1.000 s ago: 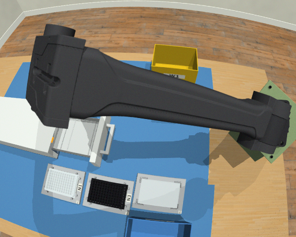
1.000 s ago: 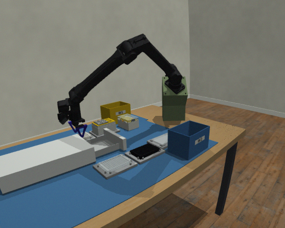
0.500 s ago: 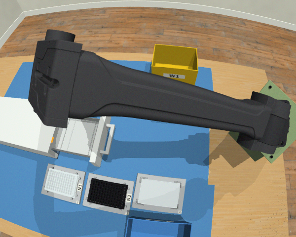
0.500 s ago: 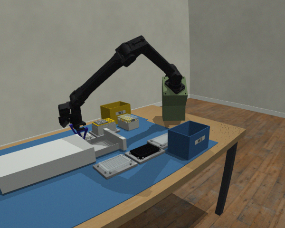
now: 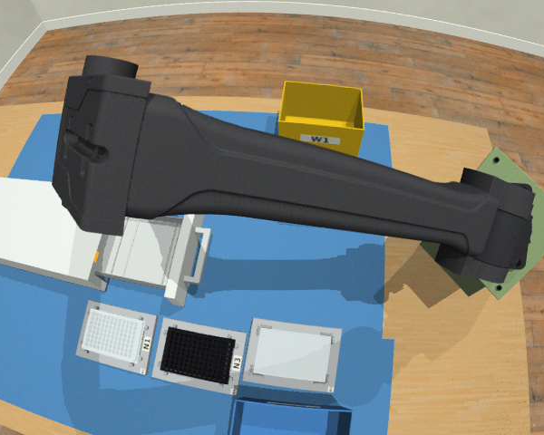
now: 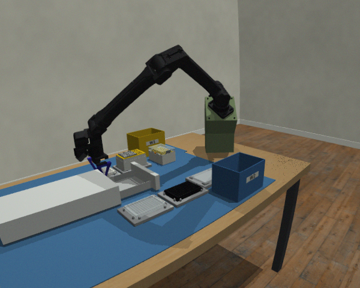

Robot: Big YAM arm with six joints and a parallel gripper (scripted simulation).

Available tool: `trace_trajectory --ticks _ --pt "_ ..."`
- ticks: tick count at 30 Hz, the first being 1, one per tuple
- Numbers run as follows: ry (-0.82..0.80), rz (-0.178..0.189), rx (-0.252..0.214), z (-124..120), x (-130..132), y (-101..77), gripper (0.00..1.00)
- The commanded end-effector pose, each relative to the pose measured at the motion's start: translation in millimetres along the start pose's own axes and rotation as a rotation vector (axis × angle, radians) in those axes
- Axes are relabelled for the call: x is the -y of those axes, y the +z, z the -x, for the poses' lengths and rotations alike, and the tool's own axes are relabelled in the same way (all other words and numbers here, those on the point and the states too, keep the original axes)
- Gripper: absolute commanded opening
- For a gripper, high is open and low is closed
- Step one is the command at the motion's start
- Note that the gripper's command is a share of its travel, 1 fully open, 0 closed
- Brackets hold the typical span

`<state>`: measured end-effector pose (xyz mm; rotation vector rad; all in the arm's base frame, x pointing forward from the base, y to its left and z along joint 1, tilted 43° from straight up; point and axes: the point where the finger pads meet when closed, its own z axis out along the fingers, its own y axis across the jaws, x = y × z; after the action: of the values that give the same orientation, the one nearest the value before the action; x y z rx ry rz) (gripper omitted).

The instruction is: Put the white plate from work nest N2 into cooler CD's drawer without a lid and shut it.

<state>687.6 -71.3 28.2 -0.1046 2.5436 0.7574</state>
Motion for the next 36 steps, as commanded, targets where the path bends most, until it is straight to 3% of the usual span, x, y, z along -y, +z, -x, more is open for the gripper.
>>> trace_trajectory --ticks 1,29,30,36 --pt "-0.007 -0.008 0.034 21.4 1.3 -7.1 1.0" --pt "-0.007 -0.008 0.034 21.4 1.3 -7.1 1.0" --pt "-0.007 -0.008 0.034 21.4 1.3 -7.1 0.0" --pt "-0.008 -0.008 0.035 21.9 0.9 -7.8 0.0"
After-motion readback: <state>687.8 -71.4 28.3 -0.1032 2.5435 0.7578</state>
